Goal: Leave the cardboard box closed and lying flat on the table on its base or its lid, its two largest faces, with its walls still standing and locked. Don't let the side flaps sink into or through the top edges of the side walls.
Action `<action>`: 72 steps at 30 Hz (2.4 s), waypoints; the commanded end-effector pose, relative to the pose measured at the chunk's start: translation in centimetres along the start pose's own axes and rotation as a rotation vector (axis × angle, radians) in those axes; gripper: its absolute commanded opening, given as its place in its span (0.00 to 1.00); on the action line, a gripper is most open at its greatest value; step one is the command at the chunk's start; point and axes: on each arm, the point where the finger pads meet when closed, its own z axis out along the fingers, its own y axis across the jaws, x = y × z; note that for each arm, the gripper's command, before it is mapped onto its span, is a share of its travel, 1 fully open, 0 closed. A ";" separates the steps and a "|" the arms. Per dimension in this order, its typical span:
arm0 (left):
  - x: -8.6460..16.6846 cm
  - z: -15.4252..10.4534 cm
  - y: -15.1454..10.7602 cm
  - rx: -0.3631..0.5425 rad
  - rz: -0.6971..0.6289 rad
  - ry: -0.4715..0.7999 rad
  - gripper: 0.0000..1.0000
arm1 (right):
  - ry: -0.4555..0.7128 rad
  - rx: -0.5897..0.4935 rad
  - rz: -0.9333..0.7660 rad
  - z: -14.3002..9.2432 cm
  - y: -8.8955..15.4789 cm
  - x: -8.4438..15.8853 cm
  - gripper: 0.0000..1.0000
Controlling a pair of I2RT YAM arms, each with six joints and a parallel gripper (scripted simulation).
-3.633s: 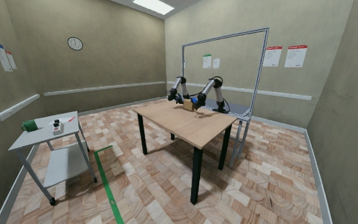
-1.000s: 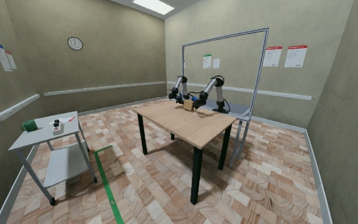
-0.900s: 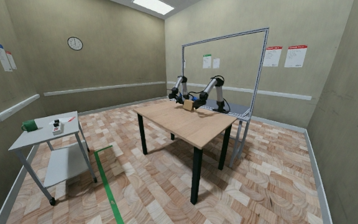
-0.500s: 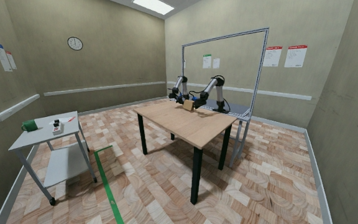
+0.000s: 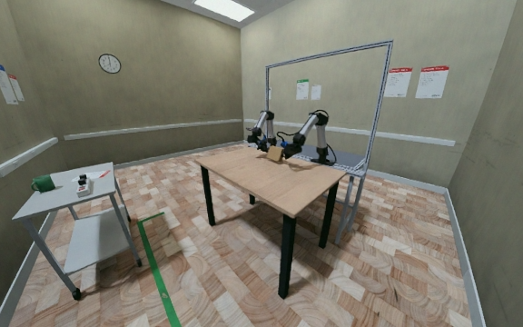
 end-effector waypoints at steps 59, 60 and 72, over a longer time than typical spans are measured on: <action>-1.1 0.3 0.8 -0.166 0.328 -0.013 0.01 | -0.033 0.175 -0.360 0.1 -0.8 -1.9 0.01; -0.8 0.4 0.8 -0.163 0.324 -0.011 0.01 | -0.033 0.178 -0.365 0.1 -0.8 -1.9 0.01; -1.0 0.3 1.0 -0.194 0.377 -0.013 0.01 | -0.033 0.206 -0.412 0.1 -1.0 -1.9 0.01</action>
